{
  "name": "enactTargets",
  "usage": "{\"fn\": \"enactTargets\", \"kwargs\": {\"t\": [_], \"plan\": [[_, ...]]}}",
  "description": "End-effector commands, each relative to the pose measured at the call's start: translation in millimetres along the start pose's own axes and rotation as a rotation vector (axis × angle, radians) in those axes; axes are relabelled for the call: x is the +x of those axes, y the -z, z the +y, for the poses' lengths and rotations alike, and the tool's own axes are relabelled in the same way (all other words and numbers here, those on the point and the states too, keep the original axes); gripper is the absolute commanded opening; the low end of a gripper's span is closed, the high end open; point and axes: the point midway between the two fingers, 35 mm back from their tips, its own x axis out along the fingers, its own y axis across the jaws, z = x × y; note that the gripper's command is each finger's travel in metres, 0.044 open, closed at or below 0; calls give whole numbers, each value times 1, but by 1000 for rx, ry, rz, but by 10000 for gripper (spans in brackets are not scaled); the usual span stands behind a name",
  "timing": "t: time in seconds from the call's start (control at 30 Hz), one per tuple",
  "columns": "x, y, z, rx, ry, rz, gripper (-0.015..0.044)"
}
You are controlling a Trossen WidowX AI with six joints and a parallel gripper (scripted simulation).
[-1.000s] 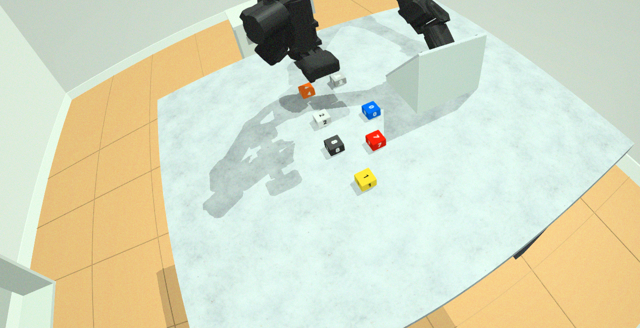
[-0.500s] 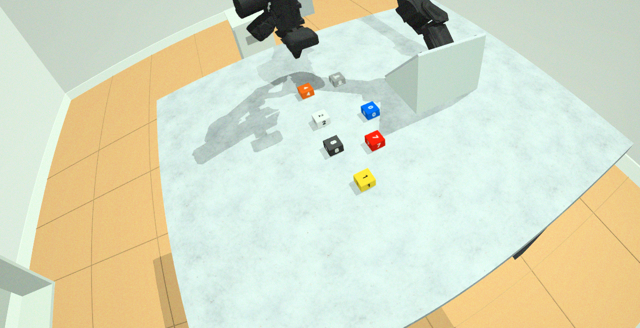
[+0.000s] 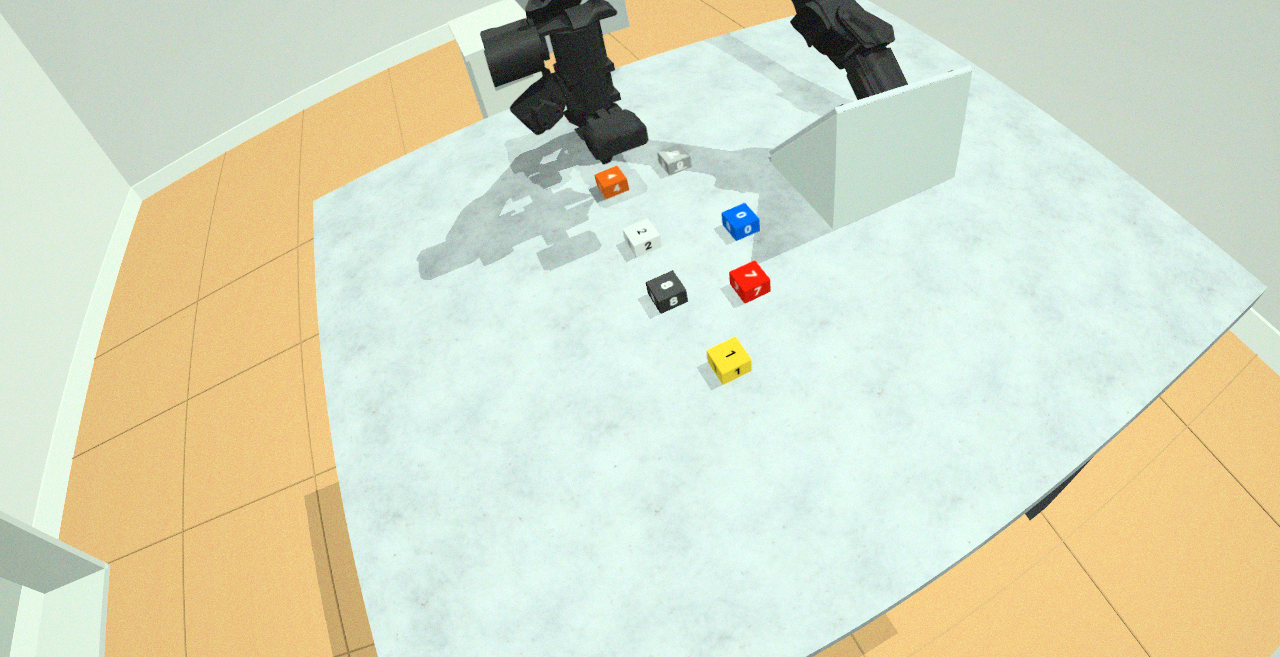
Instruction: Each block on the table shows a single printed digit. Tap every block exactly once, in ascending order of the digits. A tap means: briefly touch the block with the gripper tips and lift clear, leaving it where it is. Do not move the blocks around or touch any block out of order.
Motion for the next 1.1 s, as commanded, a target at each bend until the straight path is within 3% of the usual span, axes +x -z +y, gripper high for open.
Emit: {"fn": "enactTargets", "kwargs": {"t": [0.0,0.73,0.87,1.07], "plan": [[9,3,0,-5,4,7,20],[32,3,-1,-5,6,7,20],[4,3,0,-5,4,7,20],[-8,1,0,-5,1,7,20]]}}
